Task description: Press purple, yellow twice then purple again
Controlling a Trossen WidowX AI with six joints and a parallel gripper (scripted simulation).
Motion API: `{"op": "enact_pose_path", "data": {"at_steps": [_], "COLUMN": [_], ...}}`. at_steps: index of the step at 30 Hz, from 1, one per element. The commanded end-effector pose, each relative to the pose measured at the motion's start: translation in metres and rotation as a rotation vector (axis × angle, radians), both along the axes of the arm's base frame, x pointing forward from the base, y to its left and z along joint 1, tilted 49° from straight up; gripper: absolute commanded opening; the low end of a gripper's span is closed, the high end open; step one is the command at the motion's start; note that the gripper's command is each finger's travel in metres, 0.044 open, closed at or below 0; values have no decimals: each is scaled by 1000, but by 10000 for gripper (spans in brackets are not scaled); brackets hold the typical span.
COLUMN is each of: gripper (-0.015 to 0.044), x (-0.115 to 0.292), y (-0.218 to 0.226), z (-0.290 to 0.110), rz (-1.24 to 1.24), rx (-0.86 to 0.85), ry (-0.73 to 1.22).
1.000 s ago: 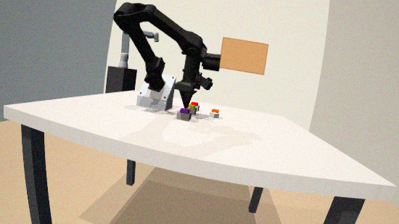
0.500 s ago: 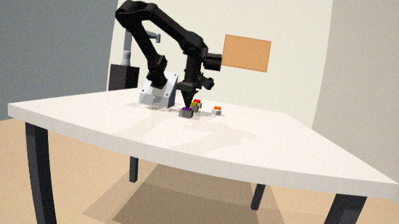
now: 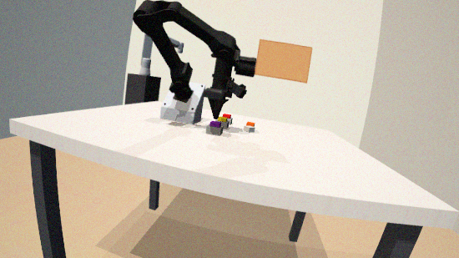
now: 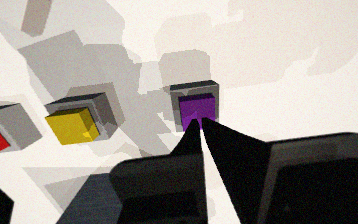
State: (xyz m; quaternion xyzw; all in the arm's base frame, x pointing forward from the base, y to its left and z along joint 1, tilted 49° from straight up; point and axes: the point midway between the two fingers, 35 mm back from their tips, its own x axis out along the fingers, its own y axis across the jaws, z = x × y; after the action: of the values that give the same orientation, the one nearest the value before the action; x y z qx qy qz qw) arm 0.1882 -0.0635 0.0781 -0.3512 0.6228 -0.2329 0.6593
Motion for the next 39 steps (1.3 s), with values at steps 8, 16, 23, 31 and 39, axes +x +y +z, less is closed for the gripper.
{"op": "enact_pose_path", "data": {"at_steps": [8, 16, 23, 31, 39], "gripper": [20, 20, 20, 20, 20], "x": [-3, -7, -10, -21, -14], "y": [44, 59, 120, 138, 92], "z": [38, 49, -18, -42, -83], "rz": [1, 0, 18, -1, -1], "rx": [9, 4, 10, 8, 7], "ry": [-6, -7, -1, -8, -9]}}
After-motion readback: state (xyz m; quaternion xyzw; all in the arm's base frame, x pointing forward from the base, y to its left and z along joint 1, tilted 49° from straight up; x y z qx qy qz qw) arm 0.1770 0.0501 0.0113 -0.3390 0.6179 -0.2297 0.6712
